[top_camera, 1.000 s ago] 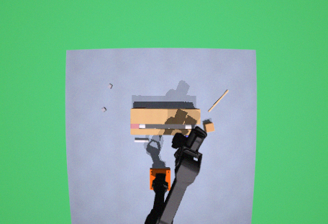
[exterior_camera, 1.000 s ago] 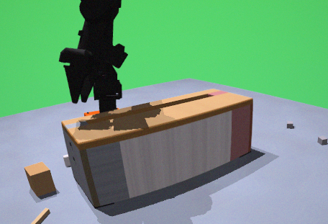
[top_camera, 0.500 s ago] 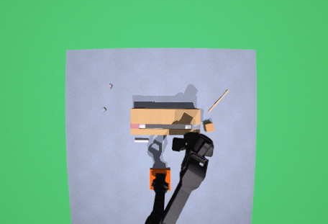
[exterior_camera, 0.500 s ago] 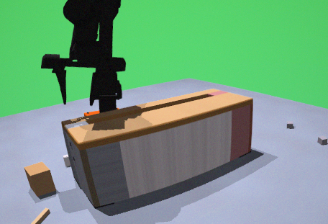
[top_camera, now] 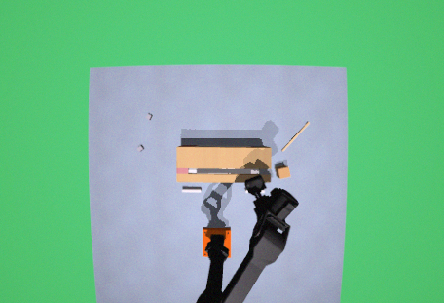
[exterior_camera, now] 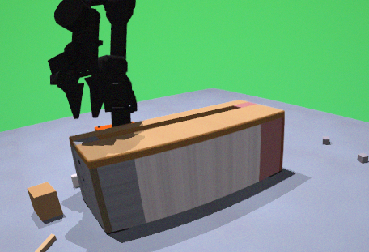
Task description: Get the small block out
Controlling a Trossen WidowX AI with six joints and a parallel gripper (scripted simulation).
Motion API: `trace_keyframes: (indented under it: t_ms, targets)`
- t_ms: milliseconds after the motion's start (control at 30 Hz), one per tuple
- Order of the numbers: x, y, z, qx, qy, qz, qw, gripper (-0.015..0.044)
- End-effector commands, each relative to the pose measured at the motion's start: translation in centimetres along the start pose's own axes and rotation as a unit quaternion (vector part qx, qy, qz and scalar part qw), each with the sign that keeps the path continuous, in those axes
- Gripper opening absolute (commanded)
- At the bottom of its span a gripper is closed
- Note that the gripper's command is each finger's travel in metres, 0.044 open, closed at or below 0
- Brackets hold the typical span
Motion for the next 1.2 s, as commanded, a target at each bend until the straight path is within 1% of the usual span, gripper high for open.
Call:
trace_keyframes:
  t_ms: [0, 233, 533, 600, 1067, 1100, 1167]
  targets:
    - [0.0, 0.6, -1.2, -0.049, -0.445, 0.041, 0.893, 0.0285]
    - [-0.2, 0.8, -1.6, -0.055, -0.645, 0.073, 0.758, 0.0285]
    - [-0.4, 1.1, -2.1, -0.046, -0.841, 0.117, 0.526, 0.0285]
    - [-0.4, 1.1, -2.1, -0.045, -0.849, 0.119, 0.513, 0.0285]
    - [-0.4, 1.1, -2.1, -0.045, -0.849, 0.119, 0.513, 0.0285]
    - [-0.4, 0.9, -2.2, -0.045, -0.849, 0.119, 0.513, 0.0285]
    - [-0.4, -0.9, -2.3, -0.045, -0.849, 0.119, 0.513, 0.0285]
Point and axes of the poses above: the point midway between the two fingers, 35 mm back from their tips, its own y axis back along the fingers, its own z axis across the jaws, x = y × z, the point moved 2 cm from there along y, back along the fingers, and after that the axes turned 8 degrees about -y, right-handed, at the moved point
